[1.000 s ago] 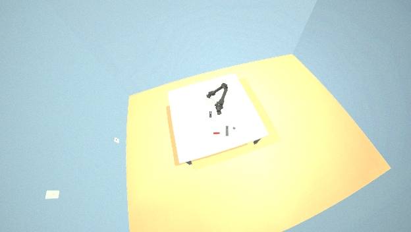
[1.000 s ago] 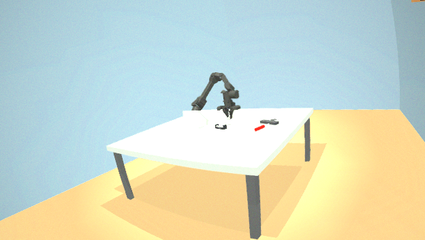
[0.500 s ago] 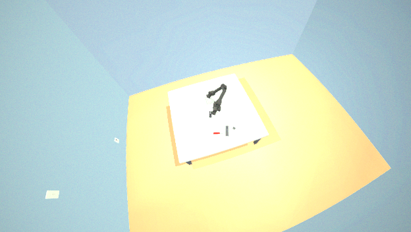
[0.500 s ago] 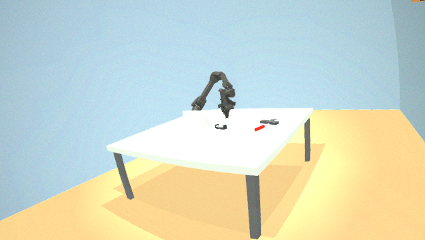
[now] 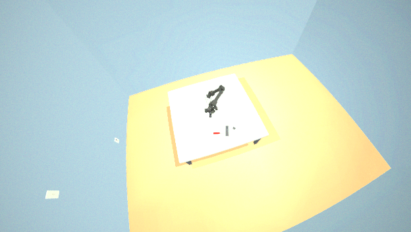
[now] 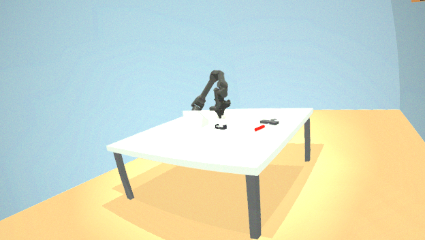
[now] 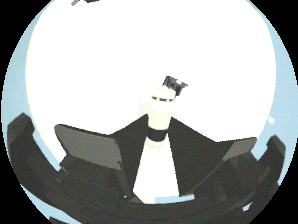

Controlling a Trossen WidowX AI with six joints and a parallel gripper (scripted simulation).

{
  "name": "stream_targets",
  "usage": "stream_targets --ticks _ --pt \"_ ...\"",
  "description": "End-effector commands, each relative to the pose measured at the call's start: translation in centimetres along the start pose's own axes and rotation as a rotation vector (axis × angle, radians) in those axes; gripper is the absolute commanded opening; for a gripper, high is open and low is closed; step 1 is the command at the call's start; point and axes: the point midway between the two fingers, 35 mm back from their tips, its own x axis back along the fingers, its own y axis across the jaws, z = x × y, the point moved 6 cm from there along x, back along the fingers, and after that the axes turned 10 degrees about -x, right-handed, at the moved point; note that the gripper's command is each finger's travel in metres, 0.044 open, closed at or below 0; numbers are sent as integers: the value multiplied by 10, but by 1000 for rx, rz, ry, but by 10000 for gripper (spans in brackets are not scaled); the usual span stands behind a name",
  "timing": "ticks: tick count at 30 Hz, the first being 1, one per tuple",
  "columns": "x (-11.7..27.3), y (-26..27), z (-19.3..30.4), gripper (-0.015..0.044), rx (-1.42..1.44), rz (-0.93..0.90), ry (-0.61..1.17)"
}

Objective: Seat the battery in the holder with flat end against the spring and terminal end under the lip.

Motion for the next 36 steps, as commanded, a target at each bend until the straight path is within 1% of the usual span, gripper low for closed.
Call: stream_targets --ticks 1,3,10,32,36 --pt "4 -16 0 69 -231 3 1" --pt "4 -19 0 69 -273 0 2" --pt "3 -19 0 69 -268 -3 -7" --pt "-36 -15 8 69 -263 12 -245" --pt "-38 -14 10 69 -263 16 -262"
